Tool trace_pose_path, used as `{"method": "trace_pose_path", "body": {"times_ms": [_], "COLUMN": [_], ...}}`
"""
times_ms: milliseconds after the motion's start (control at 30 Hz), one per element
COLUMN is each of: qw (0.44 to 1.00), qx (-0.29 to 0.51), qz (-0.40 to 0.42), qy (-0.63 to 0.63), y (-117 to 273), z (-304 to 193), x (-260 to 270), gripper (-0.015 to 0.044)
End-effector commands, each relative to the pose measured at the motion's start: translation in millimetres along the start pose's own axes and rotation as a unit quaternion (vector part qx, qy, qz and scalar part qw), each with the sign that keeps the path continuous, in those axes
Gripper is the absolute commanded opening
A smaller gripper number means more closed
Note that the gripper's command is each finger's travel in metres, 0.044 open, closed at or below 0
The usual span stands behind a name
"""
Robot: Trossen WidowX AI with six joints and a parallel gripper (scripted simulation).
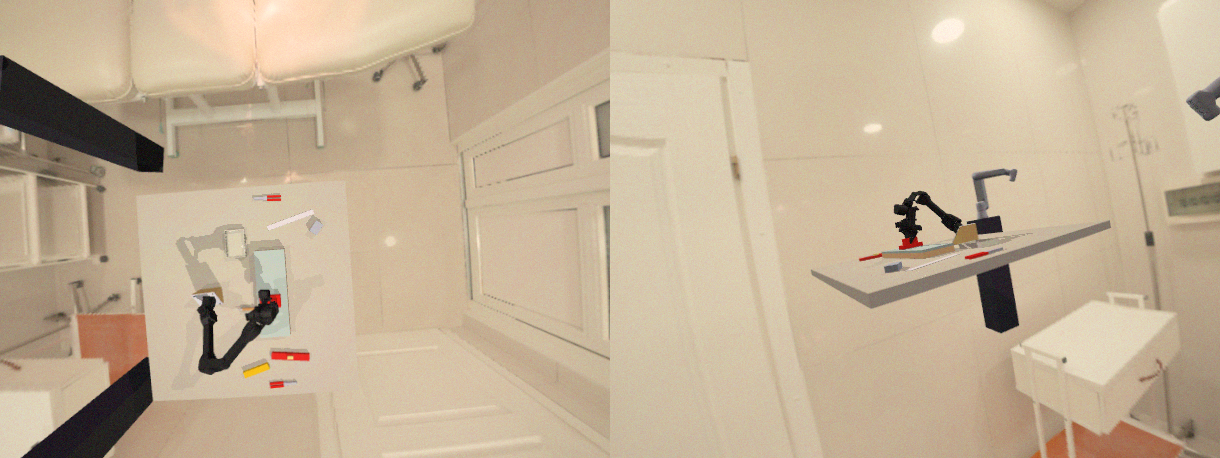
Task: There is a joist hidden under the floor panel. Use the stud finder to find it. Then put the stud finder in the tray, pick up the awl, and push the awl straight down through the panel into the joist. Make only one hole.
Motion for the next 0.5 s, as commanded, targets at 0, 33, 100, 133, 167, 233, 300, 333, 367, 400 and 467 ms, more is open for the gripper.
{"method": "trace_pose_path", "body": {"times_ms": [0,33,100,133,167,233,300,333,367,400,467], "qw": [1.000,1.000,1.000,1.000,1.000,1.000,1.000,1.000,1.000,1.000,1.000], "qx": [0.000,0.000,0.000,0.000,0.000,0.000,0.000,0.000,0.000,0.000,0.000], "qz": [0.000,0.000,0.000,0.000,0.000,0.001,0.001,0.001,0.001,0.001,0.001], "qy": [0.000,0.000,0.000,0.000,0.000,0.000,0.000,0.000,0.000,0.000,0.000], "y": [-0.8,-0.8,-0.8,-0.7,-0.7,-0.7,-0.7,-0.7,-0.6,-0.6,-0.6], "z": [1.5,1.7,2.1,2.3,2.5,3.0,3.4,3.6,3.8,4.0,4.5], "x": [14.9,18.1,24.4,27.6,30.8,37.1,43.5,46.6,49.8,53.0,59.3], "gripper": [0.0000,0.0000,0.0000,0.0000,0.0000,0.0000,0.0000,0.0000,0.0000,0.0000,0.0000]}}
Point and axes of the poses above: the point midway between the two fingers, 35 mm back from their tips, its own y axis back along the fingers, its own x axis across the jaws, z = x × y, the point moved 7 cm from there along y, back along the fingers, and after that the axes turned 4 degrees about y, right-handed, at the moved point
